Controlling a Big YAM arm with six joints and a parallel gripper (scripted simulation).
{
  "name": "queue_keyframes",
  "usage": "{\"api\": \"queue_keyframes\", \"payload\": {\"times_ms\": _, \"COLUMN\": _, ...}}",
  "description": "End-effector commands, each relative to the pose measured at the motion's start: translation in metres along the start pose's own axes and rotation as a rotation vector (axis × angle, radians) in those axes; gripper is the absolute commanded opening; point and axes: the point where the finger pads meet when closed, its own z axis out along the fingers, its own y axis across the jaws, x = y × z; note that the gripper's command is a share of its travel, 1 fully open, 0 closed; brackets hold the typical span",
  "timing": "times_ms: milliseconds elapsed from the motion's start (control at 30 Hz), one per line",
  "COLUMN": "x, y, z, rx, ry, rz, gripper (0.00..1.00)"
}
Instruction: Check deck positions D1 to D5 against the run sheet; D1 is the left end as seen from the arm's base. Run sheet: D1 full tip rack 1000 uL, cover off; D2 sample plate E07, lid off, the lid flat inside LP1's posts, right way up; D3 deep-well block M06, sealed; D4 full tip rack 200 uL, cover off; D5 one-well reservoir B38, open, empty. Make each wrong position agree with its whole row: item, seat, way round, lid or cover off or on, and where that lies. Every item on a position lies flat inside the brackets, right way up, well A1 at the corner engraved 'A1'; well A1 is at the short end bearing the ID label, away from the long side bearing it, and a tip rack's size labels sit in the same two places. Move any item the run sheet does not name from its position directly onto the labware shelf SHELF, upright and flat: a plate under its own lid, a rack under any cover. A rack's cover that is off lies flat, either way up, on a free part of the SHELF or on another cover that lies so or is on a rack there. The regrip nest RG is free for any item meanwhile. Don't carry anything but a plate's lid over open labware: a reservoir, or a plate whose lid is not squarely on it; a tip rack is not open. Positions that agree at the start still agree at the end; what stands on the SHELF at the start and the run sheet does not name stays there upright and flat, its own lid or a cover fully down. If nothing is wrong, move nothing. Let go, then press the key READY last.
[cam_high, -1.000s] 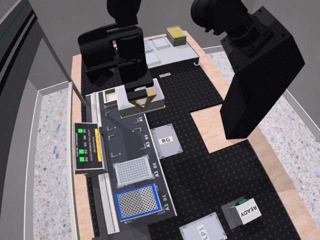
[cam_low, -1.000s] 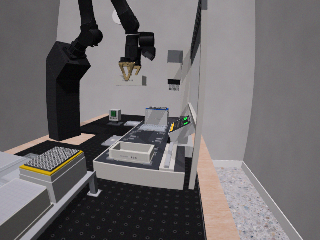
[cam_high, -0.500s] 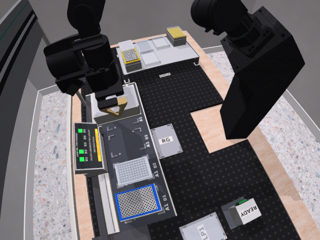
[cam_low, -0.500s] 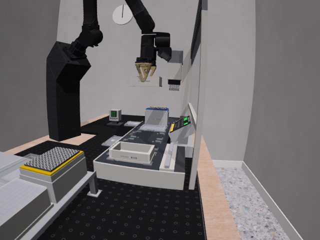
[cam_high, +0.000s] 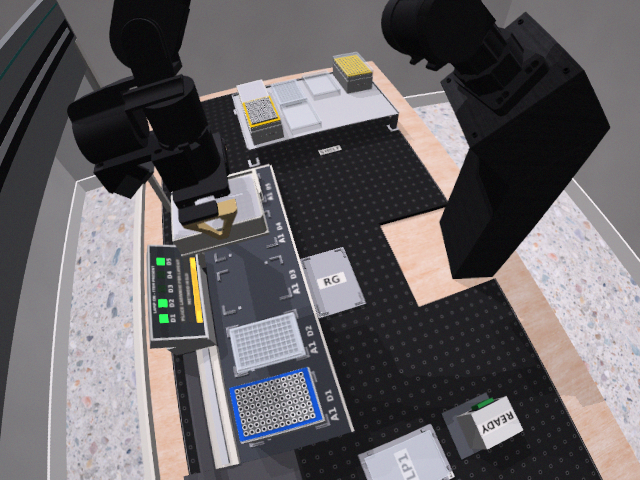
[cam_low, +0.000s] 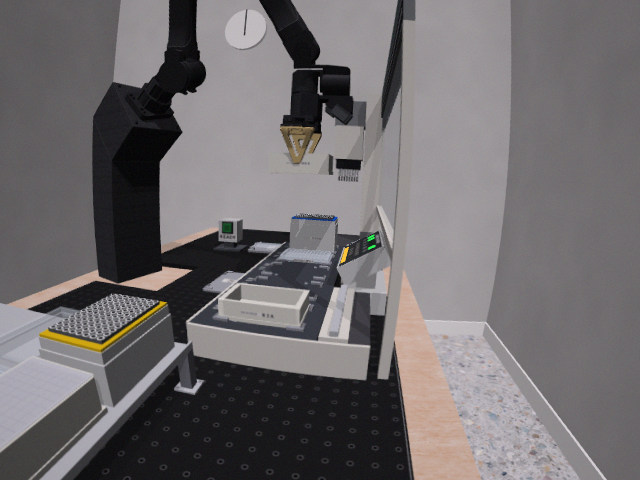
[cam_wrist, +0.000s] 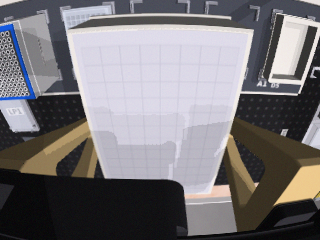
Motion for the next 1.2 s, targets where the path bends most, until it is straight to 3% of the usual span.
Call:
{"api": "queue_keyframes", "payload": {"times_ms": 0, "x": -0.0082, "y": -0.0047, "z": -0.0092, "rx": 0.001, "ry": -0.028, "rz": 0.007, "gripper": 0.00}}
{"api": "queue_keyframes", "payload": {"times_ms": 1167, "x": -0.0111, "y": -0.0043, "z": -0.0105, "rx": -0.002, "ry": -0.040, "rz": 0.009, "gripper": 0.00}}
